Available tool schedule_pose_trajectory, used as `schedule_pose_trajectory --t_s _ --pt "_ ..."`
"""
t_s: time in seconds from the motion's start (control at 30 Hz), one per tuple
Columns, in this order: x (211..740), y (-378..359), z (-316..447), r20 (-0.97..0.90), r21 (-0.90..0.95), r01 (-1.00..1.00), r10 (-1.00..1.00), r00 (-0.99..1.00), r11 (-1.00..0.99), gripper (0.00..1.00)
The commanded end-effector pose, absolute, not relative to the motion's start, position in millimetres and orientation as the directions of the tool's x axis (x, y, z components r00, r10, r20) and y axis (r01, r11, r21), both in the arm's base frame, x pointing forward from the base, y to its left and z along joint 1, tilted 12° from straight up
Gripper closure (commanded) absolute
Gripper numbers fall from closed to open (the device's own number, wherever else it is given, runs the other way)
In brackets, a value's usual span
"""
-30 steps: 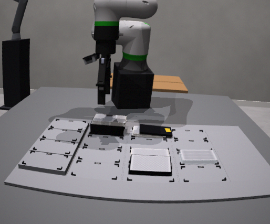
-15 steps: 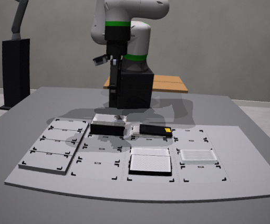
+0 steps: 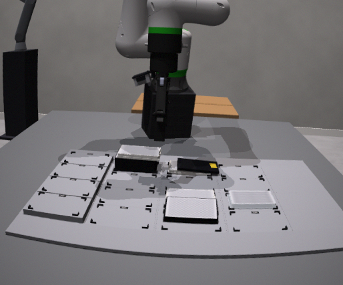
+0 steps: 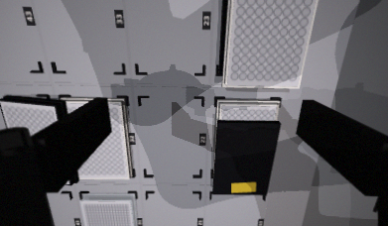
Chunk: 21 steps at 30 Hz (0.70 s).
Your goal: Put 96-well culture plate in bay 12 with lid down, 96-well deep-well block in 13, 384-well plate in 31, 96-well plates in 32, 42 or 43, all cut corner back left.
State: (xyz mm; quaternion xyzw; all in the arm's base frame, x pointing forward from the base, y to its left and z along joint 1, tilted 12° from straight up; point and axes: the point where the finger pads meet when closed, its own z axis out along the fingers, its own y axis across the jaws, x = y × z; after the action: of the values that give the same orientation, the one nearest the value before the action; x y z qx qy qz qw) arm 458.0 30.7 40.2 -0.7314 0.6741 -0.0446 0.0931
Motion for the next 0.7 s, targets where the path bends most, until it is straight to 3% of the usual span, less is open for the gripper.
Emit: schedule_pose_trajectory --t_s 0.0,0.67 --pt "467 46 43 -0.059 -0.197 -0.978 -0.994 0.087 -0.074 0.0" --pt "500 109 55 -0.059 -0.197 -0.978 -0.994 0.087 -0.074 0.0"
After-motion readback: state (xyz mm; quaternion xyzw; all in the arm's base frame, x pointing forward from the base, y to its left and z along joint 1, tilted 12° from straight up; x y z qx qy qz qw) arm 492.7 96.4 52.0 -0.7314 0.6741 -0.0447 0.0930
